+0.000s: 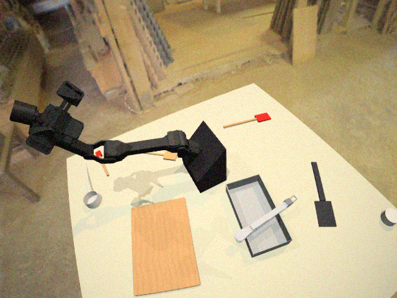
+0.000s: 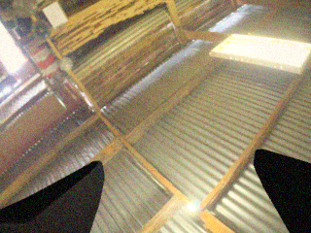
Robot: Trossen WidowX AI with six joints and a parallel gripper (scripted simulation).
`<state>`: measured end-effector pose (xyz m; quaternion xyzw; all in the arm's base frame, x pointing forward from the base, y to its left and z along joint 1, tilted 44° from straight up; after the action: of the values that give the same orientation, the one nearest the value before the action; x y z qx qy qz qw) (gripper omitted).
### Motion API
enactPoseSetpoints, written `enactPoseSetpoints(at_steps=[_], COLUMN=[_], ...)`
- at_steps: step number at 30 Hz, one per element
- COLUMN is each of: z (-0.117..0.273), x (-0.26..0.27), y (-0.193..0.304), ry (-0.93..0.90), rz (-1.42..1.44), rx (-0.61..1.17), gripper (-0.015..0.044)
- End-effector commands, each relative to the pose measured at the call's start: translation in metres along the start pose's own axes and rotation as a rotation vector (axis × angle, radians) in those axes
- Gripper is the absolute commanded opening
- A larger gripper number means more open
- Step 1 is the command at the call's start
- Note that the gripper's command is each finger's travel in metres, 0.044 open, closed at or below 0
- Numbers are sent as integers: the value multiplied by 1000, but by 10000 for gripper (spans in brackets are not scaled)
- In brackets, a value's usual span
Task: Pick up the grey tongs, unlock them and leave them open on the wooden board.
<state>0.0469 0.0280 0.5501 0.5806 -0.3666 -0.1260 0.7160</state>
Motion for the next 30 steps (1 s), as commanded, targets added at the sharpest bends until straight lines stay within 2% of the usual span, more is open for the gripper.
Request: enactPoseSetpoints(at_steps=[1,5,6,10,15,18,24,30], z=[-2,-32,-45,-92,-169,-200,-268,-310], x=[-1,-15,-20,-32,-53,-57,-74,-86], y=[0,3,2,-8,-33,-54,-108,-162], ry=[-2,-7,-20,-53,9,43,241,454], rz=[11,205,279,536,964,1075,1535,1820], rx=[-5,-58,-90,-213,-386,-484,-641,-709], gripper=[374,269,260,260,260,260,260,260])
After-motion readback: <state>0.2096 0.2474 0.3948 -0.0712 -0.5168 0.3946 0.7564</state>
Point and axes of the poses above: the point midway between the two fingers, 35 mm back from their tips, its own z axis back along the fingers, its own x axis across the jaws, y = z × x, the point moved 7 cm from there along z, back along the fingers, and after that the axes turned 4 degrees about z, right-handed, at the moved point
